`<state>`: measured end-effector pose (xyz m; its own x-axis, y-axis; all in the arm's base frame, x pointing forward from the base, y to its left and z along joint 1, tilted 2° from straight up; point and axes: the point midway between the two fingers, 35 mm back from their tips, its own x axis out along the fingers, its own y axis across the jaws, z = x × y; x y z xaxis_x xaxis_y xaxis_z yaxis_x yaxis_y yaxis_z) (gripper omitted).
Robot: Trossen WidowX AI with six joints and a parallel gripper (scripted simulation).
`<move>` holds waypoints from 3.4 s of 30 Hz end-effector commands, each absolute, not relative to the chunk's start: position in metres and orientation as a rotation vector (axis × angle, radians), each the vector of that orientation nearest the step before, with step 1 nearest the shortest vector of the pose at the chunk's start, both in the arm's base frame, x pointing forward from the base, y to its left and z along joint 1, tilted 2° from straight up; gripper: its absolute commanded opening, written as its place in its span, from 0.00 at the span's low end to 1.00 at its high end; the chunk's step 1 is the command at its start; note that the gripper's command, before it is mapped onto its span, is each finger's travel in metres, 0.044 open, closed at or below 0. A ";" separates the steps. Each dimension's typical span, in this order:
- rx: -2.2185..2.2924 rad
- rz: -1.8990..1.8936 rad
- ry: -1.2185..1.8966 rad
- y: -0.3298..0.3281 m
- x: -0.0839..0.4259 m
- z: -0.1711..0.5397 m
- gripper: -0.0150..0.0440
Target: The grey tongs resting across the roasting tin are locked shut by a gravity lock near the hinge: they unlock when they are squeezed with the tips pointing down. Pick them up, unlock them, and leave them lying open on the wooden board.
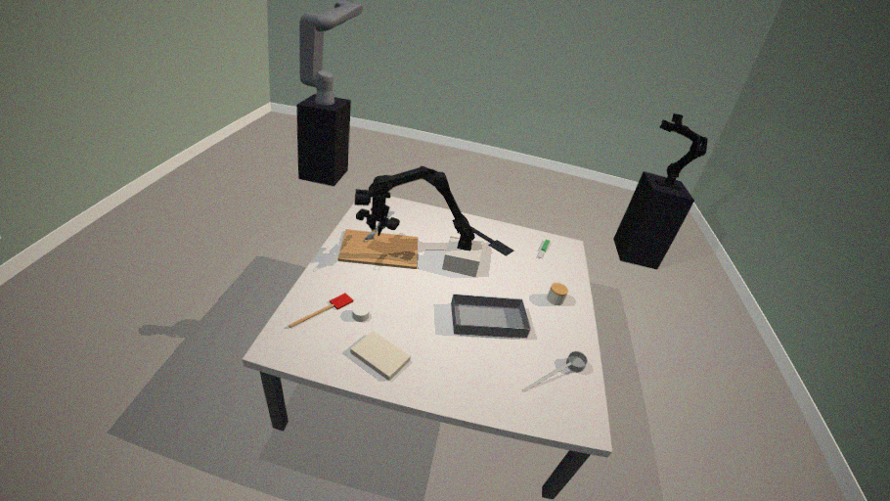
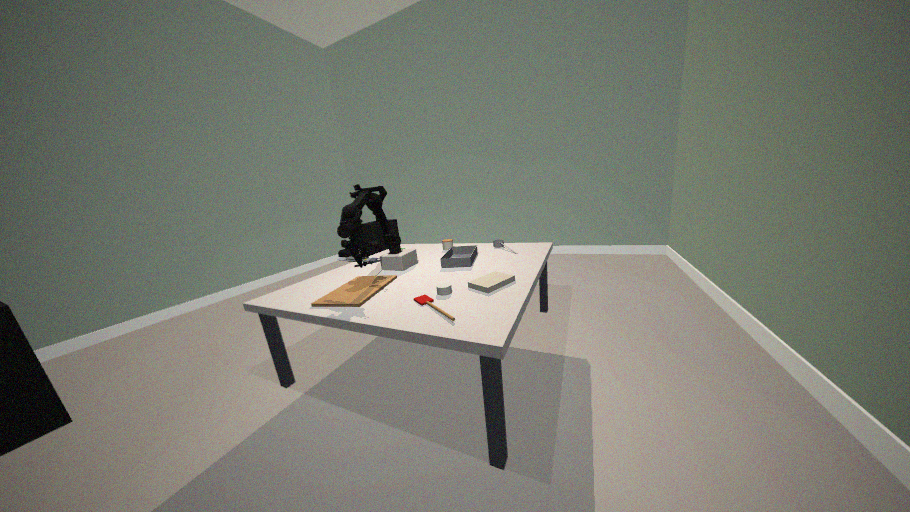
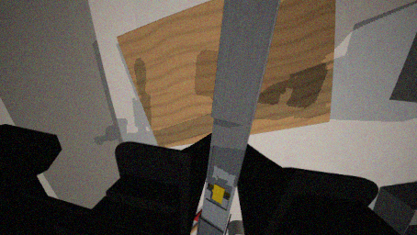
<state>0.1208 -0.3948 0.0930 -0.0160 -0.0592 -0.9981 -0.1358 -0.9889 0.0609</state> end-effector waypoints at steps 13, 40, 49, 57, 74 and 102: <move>-1.791 1.769 0.807 -0.411 0.080 0.098 0.00; -1.989 1.393 1.013 -0.427 0.074 0.103 0.00; -2.138 1.193 1.093 -0.432 0.071 0.113 0.00; -2.268 1.024 1.151 -0.431 0.067 0.124 0.00; -2.542 0.693 1.234 -0.413 0.059 0.152 0.00; -2.749 0.485 1.259 -0.384 0.055 0.172 0.00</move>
